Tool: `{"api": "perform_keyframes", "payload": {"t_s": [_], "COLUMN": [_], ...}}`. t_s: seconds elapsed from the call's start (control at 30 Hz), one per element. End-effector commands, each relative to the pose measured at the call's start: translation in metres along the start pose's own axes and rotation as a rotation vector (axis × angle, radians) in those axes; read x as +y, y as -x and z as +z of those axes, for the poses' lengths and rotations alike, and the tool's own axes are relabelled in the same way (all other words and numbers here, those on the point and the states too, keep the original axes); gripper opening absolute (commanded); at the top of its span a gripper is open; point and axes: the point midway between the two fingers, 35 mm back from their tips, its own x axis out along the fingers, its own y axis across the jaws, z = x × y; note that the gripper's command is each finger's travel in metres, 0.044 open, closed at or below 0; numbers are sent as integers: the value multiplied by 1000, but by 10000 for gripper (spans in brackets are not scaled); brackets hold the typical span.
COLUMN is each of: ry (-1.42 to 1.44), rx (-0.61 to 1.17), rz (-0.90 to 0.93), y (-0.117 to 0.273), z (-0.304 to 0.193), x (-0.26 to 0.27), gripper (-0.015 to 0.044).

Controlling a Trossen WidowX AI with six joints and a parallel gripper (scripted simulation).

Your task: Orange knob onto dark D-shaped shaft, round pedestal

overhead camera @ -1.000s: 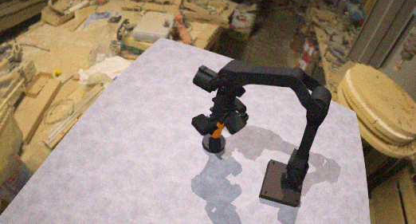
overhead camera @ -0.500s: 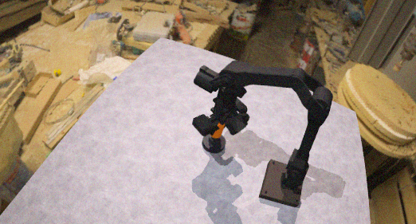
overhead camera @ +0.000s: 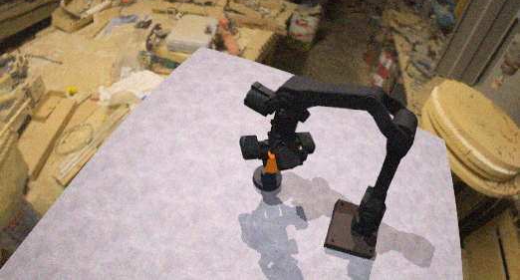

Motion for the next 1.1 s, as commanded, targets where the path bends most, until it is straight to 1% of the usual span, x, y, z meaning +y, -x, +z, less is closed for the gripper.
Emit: {"api": "perform_keyframes", "payload": {"t_s": [0.0, 0.87, 0.97, 1.07], "ry": [-308, -2107, -2250, -2281], "rx": [-2, -2, -2, -2], "rz": [0, 1, 1, 1], "y": [-2, 1, 2, 2], "z": [0, -4, -4, -5], "x": [0, -5, -6, -6], "gripper": [0, 0, 0, 0]}}
